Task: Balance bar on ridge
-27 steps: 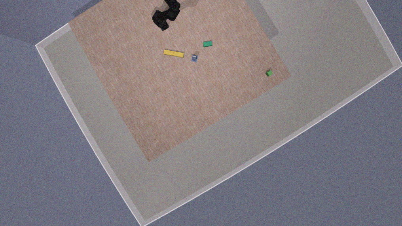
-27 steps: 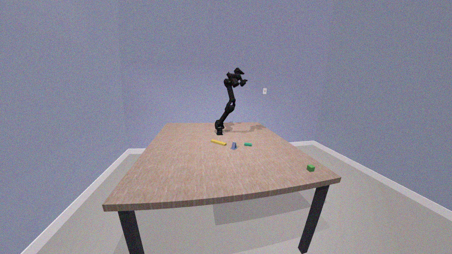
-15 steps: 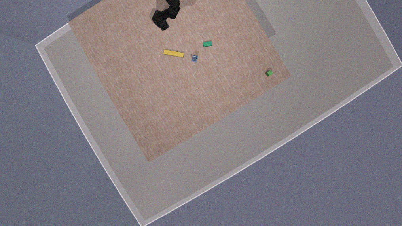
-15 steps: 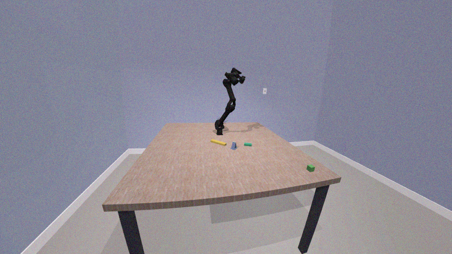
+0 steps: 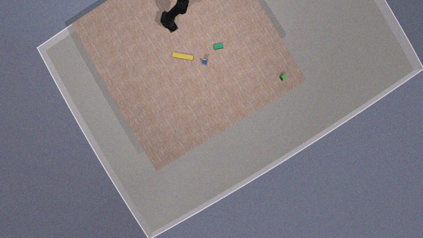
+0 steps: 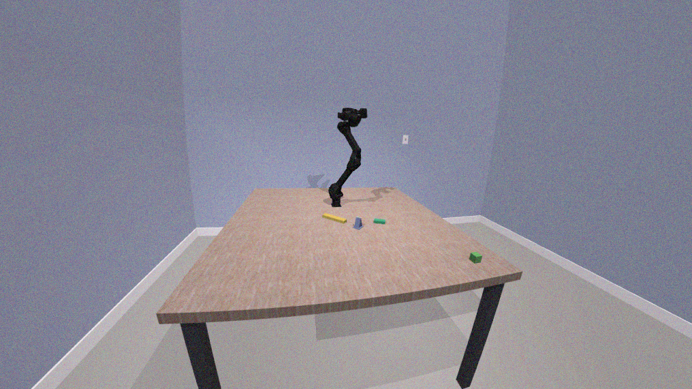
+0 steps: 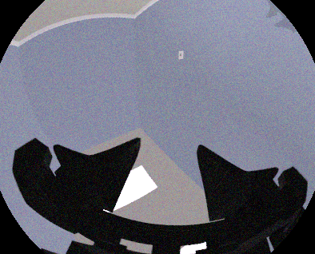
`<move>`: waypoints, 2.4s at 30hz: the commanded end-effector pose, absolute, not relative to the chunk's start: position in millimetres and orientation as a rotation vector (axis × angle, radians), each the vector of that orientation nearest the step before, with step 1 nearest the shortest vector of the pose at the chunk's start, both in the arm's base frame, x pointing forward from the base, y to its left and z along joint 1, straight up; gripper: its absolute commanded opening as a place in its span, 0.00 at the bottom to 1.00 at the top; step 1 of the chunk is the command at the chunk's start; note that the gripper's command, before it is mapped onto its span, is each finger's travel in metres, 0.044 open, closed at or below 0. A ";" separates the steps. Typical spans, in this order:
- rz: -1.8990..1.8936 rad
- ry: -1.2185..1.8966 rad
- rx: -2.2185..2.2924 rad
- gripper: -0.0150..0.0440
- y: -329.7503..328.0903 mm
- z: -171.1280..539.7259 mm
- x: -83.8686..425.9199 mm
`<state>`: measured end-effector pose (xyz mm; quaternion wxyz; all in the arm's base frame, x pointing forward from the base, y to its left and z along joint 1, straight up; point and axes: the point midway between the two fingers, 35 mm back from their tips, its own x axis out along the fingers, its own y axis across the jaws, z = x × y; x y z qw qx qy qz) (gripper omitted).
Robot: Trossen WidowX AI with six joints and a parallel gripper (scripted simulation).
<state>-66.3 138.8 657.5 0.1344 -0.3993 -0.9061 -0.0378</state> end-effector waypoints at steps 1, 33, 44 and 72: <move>-0.408 -2.664 -1.070 0.79 108.8 663.1 -94.4; -1.624 -2.083 -0.339 0.79 -103.5 660.9 -150.0; -1.769 -1.747 -0.129 0.79 -178.5 636.4 -130.3; -1.820 -0.316 0.063 0.79 -335.4 498.8 23.3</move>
